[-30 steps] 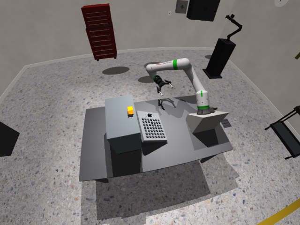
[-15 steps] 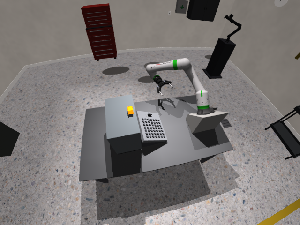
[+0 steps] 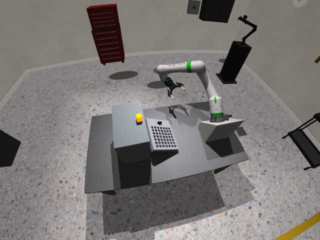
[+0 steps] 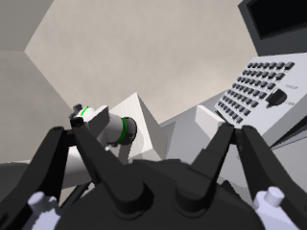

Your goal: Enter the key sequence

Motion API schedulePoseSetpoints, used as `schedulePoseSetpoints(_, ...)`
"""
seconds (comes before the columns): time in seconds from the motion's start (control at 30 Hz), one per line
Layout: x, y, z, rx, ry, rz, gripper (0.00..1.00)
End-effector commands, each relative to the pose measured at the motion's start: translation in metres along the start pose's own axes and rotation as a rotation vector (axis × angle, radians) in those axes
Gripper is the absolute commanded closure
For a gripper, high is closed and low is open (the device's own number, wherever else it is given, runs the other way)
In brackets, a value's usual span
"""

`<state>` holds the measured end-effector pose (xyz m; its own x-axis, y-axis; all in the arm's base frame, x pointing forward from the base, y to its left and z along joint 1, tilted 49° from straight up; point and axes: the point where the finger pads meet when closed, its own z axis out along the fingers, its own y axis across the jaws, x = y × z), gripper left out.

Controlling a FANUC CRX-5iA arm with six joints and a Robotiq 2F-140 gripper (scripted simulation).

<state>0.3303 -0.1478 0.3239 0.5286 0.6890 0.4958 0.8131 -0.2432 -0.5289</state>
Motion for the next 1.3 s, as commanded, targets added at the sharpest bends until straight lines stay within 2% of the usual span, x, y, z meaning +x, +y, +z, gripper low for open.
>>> schedulePoseSetpoints(0.0,0.005,-0.004,0.001,0.000,0.000,0.000,0.00)
schedulePoseSetpoints(0.2,0.006,-0.003,0.002,-0.003,-0.005,-0.002,0.00)
schedulePoseSetpoints(0.33,0.008,0.006,0.012,-0.037,-0.055,-0.026,0.00)
schedulePoseSetpoints(0.6,0.019,0.048,0.063,-0.200,-0.296,-0.140,0.00)
schedulePoseSetpoints(0.67,0.019,0.048,0.063,-0.200,-0.296,-0.140,0.00)
schedulePoseSetpoints(0.73,0.023,0.065,0.083,-0.266,-0.393,-0.186,0.00)
schedulePoseSetpoints(1.17,0.038,0.123,0.153,-0.490,-0.724,-0.344,0.00)
schedulePoseSetpoints(1.23,0.038,0.123,0.153,-0.490,-0.724,-0.344,0.00)
schedulePoseSetpoints(1.27,0.040,0.133,0.165,-0.528,-0.780,-0.370,0.00)
